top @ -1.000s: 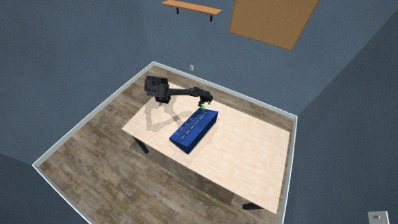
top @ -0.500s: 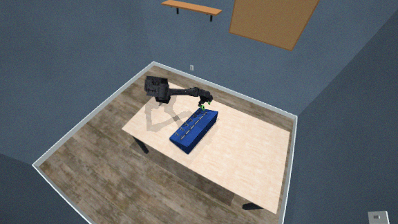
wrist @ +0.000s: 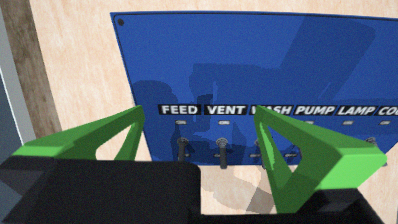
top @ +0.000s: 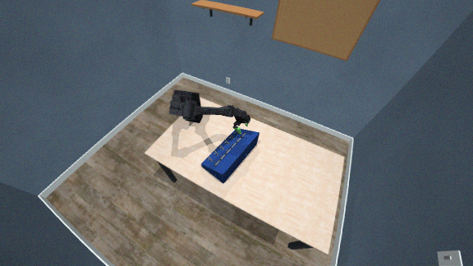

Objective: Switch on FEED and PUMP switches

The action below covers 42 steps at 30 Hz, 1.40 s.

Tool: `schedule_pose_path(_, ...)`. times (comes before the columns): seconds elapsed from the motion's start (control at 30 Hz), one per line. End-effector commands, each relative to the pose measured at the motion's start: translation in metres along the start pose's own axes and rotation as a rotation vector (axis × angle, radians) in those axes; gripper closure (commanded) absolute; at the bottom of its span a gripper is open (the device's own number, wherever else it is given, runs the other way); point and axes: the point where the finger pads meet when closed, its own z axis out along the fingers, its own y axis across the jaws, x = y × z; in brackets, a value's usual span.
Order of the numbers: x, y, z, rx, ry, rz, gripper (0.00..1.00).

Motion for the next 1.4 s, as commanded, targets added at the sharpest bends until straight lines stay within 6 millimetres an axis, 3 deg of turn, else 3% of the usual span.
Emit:
schedule_pose_path(0.0, -0.014, -0.024, 0.000, 0.013, -0.025, 0.025, 0.00)
schedule_pose_path(0.47, -0.014, -0.052, 0.000, 0.015, -0.025, 0.024, 0.00)
schedule_pose_path(0.57, -0.012, -0.043, -0.003, 0.005, -0.027, 0.010, 0.00)
schedule_pose_path(1.37, -0.012, -0.043, -0.003, 0.006, -0.028, 0.010, 0.00)
